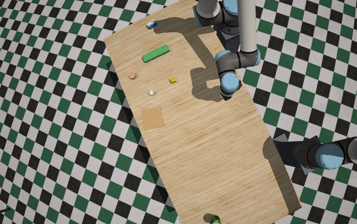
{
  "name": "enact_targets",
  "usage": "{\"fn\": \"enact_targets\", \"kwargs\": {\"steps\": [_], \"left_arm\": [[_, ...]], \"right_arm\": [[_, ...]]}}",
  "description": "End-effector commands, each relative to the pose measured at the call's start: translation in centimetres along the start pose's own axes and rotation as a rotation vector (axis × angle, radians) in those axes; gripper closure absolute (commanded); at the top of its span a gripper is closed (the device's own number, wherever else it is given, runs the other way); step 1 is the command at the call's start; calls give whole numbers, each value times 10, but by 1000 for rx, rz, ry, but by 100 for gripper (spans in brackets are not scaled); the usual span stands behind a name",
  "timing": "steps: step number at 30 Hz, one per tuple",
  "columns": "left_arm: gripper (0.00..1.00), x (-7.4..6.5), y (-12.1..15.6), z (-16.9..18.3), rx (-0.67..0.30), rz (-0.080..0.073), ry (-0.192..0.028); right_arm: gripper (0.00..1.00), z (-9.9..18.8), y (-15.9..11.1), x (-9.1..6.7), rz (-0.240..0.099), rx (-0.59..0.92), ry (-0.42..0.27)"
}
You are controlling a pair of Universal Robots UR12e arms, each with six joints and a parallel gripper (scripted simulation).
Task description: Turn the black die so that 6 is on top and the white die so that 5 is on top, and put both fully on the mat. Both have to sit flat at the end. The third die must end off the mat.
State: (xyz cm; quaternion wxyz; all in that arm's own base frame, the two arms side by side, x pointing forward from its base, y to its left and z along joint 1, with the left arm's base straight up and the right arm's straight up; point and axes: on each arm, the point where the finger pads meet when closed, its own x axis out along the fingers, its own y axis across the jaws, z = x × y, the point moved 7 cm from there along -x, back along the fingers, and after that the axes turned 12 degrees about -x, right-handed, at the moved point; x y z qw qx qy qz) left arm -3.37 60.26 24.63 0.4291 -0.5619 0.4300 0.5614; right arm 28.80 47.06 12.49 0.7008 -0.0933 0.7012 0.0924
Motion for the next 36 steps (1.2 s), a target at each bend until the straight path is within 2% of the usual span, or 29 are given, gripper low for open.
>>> {"fn": "enact_targets", "kwargs": {"steps": [1, 12, 24, 36], "left_arm": [[0, -1, 0, 0, 0, -1, -1], [0, -1, 0, 0, 0, -1, -1], [0, -1, 0, 0, 0, -1, -1], [0, -1, 0, 0, 0, -1, -1]], "right_arm": [[13, 0, 0, 0, 1, 0, -1], [13, 0, 0, 9, 1, 0, -1], [13, 0, 0, 32, 1, 0, -1], [13, 0, 0, 35, 1, 0, -1]]}}
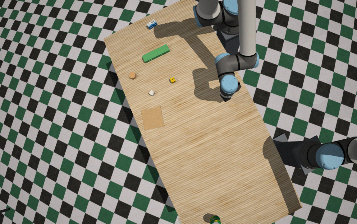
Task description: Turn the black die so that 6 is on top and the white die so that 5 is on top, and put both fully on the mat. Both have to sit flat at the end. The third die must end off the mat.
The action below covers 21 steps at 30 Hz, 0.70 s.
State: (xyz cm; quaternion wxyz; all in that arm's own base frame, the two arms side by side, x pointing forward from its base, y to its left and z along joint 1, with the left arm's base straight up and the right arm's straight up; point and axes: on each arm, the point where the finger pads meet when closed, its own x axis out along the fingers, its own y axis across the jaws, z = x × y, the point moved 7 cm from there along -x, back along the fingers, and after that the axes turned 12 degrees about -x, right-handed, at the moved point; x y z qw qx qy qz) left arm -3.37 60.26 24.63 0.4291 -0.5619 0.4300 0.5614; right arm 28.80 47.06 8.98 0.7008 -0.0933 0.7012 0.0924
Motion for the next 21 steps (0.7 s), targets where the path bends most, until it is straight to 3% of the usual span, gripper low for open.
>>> {"fn": "enact_targets", "kwargs": {"steps": [1, 14, 15, 21], "left_arm": [[0, -1, 0, 0, 0, -1, -1], [0, -1, 0, 0, 0, -1, -1], [0, -1, 0, 0, 0, -1, -1], [0, -1, 0, 0, 0, -1, -1]], "right_arm": [[13, 0, 0, 0, 1, 0, -1], [13, 0, 0, 0, 1, 0, -1], [43, 0, 0, 0, 1, 0, -1], [43, 0, 0, 0, 1, 0, -1]]}}
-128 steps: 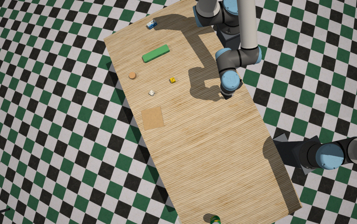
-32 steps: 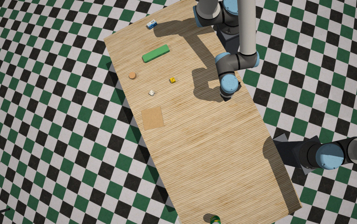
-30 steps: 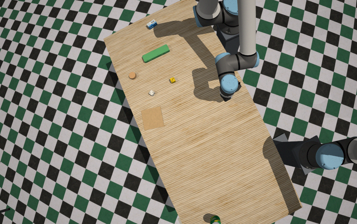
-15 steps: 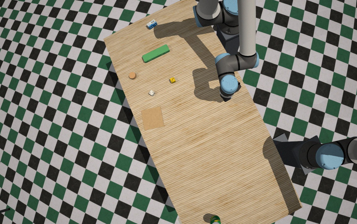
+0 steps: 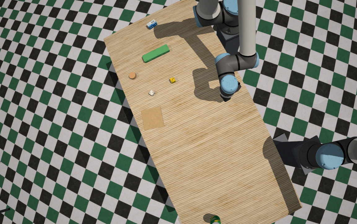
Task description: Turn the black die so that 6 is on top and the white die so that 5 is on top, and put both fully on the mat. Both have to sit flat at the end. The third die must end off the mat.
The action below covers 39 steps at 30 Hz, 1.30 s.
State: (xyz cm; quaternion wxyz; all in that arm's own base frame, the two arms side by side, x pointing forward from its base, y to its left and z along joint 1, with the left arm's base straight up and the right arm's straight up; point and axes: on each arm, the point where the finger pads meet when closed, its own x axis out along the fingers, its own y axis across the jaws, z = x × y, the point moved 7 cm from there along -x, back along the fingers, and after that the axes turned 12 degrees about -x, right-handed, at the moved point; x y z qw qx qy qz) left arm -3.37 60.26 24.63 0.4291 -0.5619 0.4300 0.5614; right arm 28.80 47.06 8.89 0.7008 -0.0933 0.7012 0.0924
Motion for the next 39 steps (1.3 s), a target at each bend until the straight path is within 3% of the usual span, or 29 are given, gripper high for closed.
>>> {"fn": "enact_targets", "kwargs": {"steps": [1, 30, 33, 38, 39], "left_arm": [[0, -1, 0, 0, 0, -1, -1], [0, -1, 0, 0, 0, -1, -1], [0, -1, 0, 0, 0, -1, -1], [0, -1, 0, 0, 0, -1, -1], [0, -1, 0, 0, 0, -1, -1]], "right_arm": [[43, 0, 0, -1, 1, 0, -1], [43, 0, 0, -2, 1, 0, -1], [43, 0, 0, -10, 1, 0, -1], [43, 0, 0, -40, 1, 0, -1], [43, 0, 0, -40, 1, 0, -1]]}}
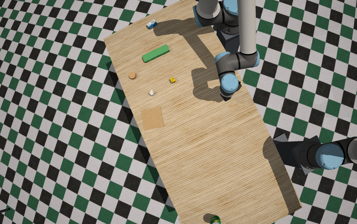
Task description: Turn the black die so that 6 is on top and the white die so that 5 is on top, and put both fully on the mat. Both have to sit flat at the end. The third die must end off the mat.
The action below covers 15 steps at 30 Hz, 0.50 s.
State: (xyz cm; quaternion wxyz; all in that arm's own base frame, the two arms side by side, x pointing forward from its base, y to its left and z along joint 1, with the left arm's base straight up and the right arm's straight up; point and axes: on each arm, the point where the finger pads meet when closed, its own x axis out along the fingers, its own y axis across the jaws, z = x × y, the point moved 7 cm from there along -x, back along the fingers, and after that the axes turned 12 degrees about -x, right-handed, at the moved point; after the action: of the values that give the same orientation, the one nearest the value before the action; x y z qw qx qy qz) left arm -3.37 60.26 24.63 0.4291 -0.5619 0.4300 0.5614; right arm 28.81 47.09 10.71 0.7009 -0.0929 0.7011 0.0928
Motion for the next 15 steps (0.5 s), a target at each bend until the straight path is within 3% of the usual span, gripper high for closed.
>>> {"fn": "enact_targets", "kwargs": {"steps": [1, 8, 15], "left_arm": [[0, -1, 0, 0, 0, -1, -1], [0, -1, 0, 0, 0, -1, -1], [0, -1, 0, 0, 0, -1, -1]], "right_arm": [[43, 0, 0, -22, 0, 0, 0], [43, 0, 0, -71, 0, 0, 0], [43, 0, 0, -82, 0, 0, 0]]}}
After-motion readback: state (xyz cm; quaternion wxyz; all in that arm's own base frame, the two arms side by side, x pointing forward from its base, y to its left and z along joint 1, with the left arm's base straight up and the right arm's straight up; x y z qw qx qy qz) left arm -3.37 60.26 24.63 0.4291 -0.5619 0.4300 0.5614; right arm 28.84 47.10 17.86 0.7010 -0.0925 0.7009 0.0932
